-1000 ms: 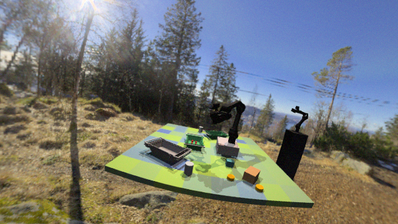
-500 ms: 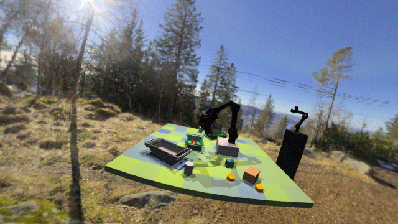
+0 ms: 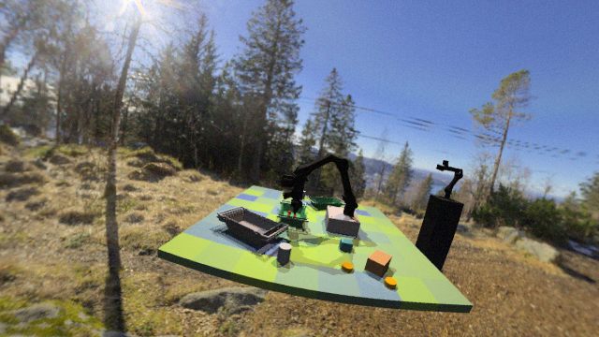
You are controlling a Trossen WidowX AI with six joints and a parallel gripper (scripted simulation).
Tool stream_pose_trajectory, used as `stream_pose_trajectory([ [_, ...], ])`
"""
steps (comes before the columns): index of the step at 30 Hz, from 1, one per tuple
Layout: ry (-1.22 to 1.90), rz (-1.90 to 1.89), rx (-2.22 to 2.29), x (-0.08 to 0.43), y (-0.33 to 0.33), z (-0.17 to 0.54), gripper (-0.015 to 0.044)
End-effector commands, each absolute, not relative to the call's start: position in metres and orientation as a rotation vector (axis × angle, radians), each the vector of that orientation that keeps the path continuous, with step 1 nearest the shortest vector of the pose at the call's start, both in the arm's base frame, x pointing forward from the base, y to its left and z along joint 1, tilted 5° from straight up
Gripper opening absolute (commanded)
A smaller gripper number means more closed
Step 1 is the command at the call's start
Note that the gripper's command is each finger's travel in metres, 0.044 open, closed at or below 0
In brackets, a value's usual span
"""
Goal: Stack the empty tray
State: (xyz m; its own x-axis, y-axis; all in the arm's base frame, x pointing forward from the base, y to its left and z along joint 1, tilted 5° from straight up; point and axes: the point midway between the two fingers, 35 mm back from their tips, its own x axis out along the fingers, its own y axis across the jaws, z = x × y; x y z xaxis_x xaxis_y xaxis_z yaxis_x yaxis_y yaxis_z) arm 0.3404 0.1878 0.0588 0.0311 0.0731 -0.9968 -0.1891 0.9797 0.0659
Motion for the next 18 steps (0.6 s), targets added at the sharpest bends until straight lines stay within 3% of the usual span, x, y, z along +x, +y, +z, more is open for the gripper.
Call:
stream_pose_trajectory([
  [1,1.525,0.216,-0.069,0.343,0.192,0.058,0.0086],
  [18,1.526,0.216,-0.069,0.345,0.197,0.0,0.0086],
])
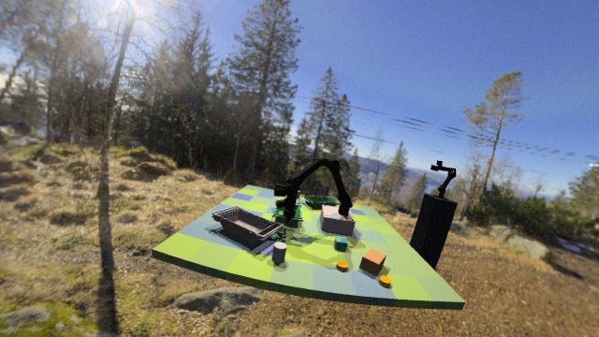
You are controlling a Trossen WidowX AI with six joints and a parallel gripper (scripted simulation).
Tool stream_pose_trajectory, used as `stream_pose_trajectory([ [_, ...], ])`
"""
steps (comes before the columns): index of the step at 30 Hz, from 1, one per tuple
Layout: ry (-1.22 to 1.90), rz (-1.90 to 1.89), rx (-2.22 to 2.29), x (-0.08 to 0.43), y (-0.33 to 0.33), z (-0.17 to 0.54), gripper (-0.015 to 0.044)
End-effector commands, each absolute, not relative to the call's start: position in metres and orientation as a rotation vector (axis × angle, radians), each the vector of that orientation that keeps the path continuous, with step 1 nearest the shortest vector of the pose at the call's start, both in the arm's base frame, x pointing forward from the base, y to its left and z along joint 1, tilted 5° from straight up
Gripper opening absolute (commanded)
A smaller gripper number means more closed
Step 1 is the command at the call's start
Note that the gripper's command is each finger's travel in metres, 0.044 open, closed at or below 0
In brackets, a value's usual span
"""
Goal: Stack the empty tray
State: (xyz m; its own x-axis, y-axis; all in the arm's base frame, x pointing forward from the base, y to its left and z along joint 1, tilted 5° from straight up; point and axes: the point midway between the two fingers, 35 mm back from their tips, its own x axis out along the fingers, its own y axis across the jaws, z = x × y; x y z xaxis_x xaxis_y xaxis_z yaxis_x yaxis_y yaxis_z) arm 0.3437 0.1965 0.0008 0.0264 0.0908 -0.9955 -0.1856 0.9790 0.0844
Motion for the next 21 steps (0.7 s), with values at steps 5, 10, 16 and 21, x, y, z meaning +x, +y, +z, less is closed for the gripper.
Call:
stream_pose_trajectory([
  [5,1.525,0.215,-0.07,0.346,0.185,0.019,0.0086],
  [10,1.525,0.214,-0.071,0.348,0.172,0.028,0.0086],
  [16,1.525,0.213,-0.072,0.351,0.154,0.03,0.0086],
  [21,1.525,0.211,-0.074,0.356,0.133,0.02,0.0086],
])
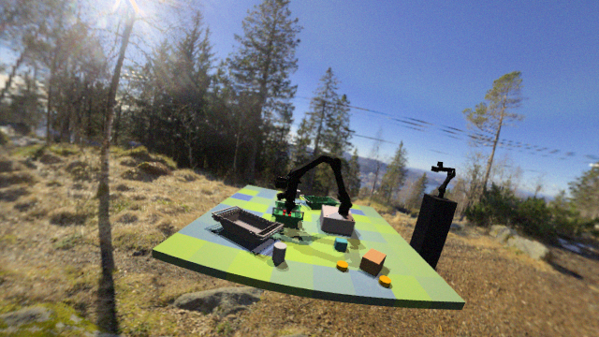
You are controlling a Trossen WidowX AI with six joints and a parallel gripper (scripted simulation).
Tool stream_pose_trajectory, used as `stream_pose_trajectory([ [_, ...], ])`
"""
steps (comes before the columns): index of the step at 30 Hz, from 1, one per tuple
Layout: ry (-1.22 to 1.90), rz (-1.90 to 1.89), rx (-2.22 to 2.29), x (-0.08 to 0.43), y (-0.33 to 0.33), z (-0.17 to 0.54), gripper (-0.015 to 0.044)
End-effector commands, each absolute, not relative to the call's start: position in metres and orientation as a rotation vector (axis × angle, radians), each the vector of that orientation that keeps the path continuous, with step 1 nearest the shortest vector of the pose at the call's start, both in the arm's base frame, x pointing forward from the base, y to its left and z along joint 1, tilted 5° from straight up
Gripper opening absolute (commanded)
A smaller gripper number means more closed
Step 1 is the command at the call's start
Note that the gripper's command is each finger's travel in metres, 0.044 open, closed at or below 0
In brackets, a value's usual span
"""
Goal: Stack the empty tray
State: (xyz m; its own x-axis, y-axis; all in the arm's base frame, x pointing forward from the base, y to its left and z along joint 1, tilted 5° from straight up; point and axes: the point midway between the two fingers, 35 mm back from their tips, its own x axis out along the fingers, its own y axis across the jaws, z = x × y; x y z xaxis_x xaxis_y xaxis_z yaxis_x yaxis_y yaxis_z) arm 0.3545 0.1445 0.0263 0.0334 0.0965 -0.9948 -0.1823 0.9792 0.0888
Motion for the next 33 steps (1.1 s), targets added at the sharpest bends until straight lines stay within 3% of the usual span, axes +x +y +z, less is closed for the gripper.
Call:
stream_pose_trajectory([
  [1,1.525,0.211,-0.074,0.357,0.129,0.016,0.0086],
  [15,1.525,0.211,-0.074,0.358,0.123,0.056,0.0086],
  [33,1.526,0.207,-0.076,0.359,0.123,0.047,0.0086],
])
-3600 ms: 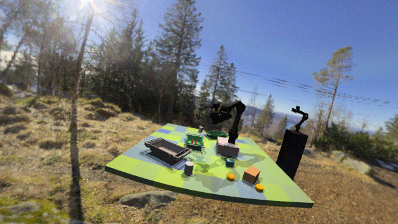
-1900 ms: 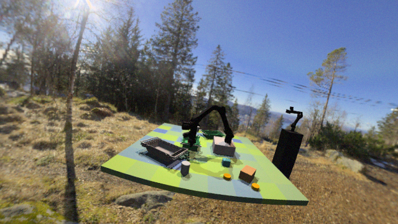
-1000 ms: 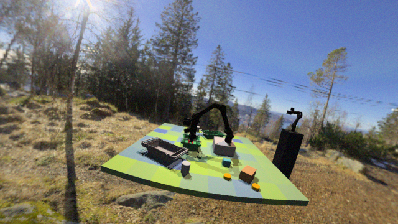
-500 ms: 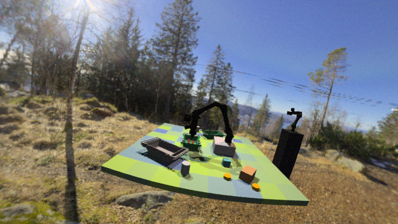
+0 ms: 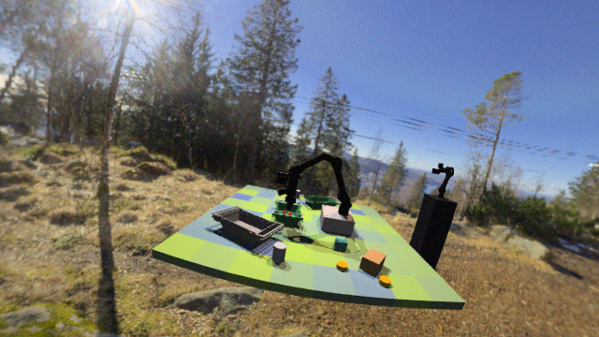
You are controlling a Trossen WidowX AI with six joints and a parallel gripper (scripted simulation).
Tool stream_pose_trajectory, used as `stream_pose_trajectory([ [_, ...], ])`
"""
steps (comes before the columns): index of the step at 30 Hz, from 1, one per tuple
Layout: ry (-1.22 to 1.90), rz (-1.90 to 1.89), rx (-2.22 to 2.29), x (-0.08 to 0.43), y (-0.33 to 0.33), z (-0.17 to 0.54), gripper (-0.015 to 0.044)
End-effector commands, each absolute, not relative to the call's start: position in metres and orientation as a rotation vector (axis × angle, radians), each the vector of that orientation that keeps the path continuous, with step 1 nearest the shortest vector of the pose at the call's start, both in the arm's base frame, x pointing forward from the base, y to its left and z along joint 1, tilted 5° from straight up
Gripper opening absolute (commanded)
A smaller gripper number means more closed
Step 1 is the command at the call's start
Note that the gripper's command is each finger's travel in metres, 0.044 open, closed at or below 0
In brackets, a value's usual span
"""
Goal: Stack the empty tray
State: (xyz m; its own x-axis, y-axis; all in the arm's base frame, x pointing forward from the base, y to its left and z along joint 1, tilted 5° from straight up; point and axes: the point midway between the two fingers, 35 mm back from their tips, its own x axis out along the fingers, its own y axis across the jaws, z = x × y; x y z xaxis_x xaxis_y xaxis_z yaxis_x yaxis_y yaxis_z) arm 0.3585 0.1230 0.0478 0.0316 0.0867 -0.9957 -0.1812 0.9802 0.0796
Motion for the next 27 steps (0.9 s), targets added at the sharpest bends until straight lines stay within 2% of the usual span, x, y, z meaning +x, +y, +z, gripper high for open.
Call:
stream_pose_trajectory([
  [1,1.526,0.207,-0.076,0.359,0.123,0.047,0.0086],
  [12,1.525,0.207,-0.076,0.36,0.123,0.054,0.0086],
  [24,1.526,0.206,-0.077,0.351,0.109,0.193,0.0086],
  [25,1.531,0.202,-0.075,0.36,0.113,0.161,0.0086],
  [27,1.529,0.201,-0.074,0.366,0.104,0.155,0.0086],
])
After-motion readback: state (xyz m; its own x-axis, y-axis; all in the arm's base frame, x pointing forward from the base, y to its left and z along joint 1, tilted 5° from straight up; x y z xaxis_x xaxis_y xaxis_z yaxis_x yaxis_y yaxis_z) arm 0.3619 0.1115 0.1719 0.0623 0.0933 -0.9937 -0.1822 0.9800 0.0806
